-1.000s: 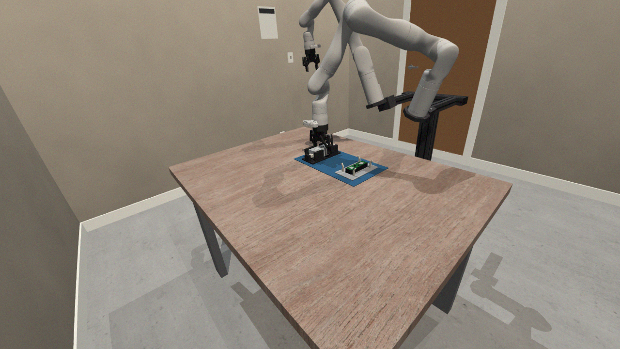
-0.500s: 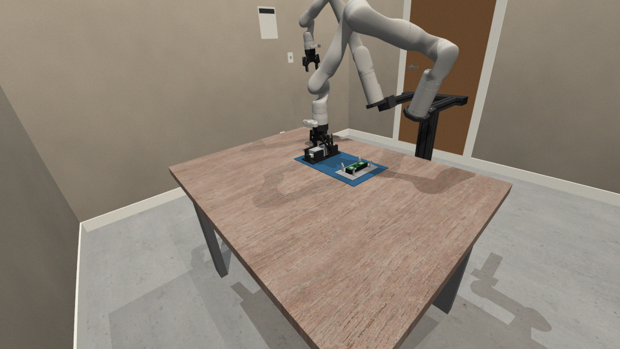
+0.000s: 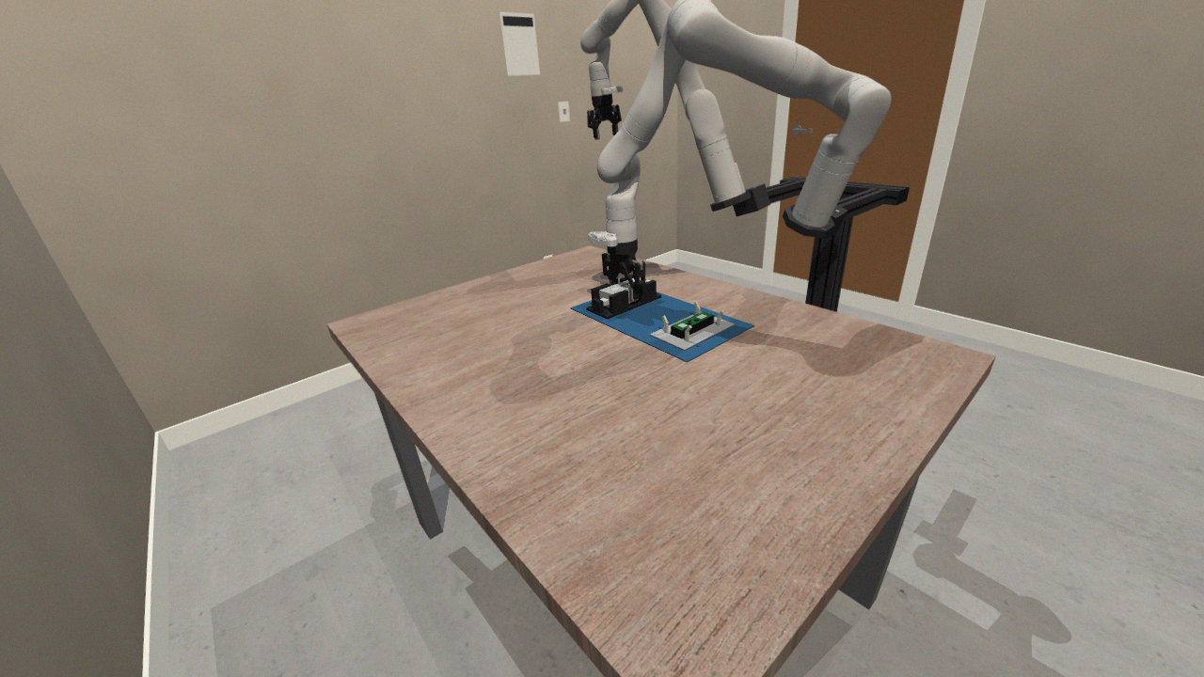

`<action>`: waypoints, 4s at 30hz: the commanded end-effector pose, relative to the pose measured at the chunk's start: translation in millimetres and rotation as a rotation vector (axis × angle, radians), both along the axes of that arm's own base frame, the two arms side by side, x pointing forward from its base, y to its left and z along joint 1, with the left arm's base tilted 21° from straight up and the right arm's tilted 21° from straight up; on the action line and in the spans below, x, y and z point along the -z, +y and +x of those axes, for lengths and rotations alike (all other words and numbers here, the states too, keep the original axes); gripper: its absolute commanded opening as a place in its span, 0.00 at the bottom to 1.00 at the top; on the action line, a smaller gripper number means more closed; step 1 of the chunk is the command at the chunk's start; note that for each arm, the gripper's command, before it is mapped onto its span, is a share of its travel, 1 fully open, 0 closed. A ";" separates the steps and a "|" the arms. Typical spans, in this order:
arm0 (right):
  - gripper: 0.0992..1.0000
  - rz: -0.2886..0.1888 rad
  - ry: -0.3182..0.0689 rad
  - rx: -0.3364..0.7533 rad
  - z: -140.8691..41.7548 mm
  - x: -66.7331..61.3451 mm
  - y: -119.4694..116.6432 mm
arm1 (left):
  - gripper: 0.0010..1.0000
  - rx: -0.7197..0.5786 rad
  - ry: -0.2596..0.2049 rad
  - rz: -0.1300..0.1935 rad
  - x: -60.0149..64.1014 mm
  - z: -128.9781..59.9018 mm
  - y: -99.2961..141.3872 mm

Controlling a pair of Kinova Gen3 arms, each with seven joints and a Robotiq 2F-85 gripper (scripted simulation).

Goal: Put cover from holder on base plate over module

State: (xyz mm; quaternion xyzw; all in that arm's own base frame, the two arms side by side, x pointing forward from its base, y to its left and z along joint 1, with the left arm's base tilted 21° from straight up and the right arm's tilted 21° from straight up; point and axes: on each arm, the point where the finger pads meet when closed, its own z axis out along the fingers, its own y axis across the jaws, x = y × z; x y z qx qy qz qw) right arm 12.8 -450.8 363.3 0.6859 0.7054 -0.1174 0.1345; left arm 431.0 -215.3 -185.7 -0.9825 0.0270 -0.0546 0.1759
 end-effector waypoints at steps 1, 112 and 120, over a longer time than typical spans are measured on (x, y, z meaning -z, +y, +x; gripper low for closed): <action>1.00 -0.001 -0.001 0.000 -0.1 -0.6 -0.1 | 0.70 0.001 -0.002 -0.002 -1.0 0.7 -1.1; 1.00 -0.001 -0.001 0.000 -0.1 -0.6 -0.1 | 0.01 0.001 -0.002 -0.002 -57.1 -6.5 -21.7; 1.00 -0.001 -0.001 0.000 -0.1 -0.6 -0.1 | 0.00 0.001 -0.002 -0.002 -57.1 -6.5 -21.7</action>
